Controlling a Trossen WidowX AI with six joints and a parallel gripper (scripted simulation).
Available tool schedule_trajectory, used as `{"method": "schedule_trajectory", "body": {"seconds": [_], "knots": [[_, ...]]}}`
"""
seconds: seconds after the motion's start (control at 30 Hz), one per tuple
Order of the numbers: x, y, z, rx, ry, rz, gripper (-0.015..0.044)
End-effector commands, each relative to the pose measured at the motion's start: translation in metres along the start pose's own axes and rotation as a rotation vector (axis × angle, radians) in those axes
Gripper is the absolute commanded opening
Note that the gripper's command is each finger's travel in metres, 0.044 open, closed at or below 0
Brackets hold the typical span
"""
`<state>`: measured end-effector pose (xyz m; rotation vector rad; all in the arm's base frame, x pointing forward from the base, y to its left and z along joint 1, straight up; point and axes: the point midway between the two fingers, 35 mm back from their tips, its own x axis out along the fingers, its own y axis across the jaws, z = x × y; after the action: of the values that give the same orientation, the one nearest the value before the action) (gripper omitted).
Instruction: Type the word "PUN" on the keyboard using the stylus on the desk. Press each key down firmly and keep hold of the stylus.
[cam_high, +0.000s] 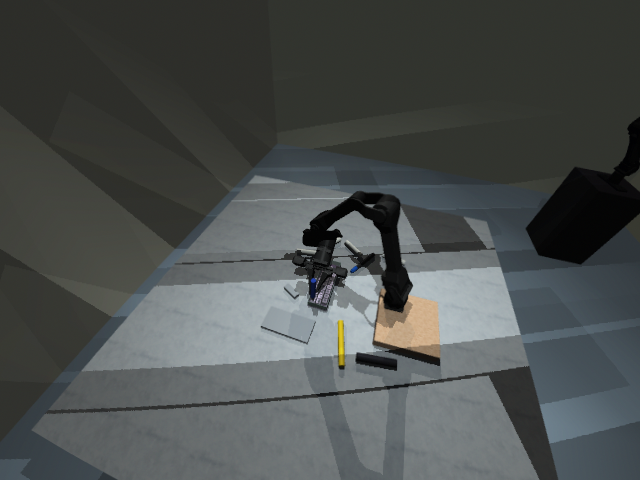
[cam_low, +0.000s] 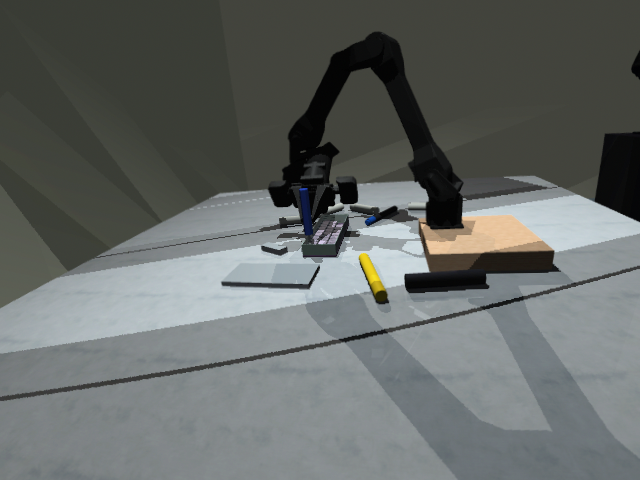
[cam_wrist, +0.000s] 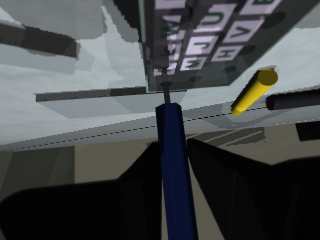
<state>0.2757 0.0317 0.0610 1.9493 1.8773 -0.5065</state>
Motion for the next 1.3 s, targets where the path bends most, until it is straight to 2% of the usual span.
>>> {"method": "schedule_trajectory", "body": {"seconds": [0.0, 0.47, 0.77, 0.97, 1.07, 1.17, 1.27], "knots": [[0.001, 0.0, 0.001, 0.0, 0.004, 0.002, 0.0081], [0.002, 0.0, 0.003, 0.0, 0.004, 0.002, 0.0081], [-0.017, 0.001, -0.029, 0.0, 0.004, 0.002, 0.0081], [-0.016, 0.001, -0.027, 0.001, 0.002, 0.0, 0.0085], [-0.016, 0.001, -0.027, 0.001, 0.002, 0.0, 0.0065], [-0.019, -0.001, -0.025, 0.001, 0.0, 0.001, 0.0], [-0.029, -0.005, -0.02, 0.002, -0.003, 0.001, 0.0]]}}
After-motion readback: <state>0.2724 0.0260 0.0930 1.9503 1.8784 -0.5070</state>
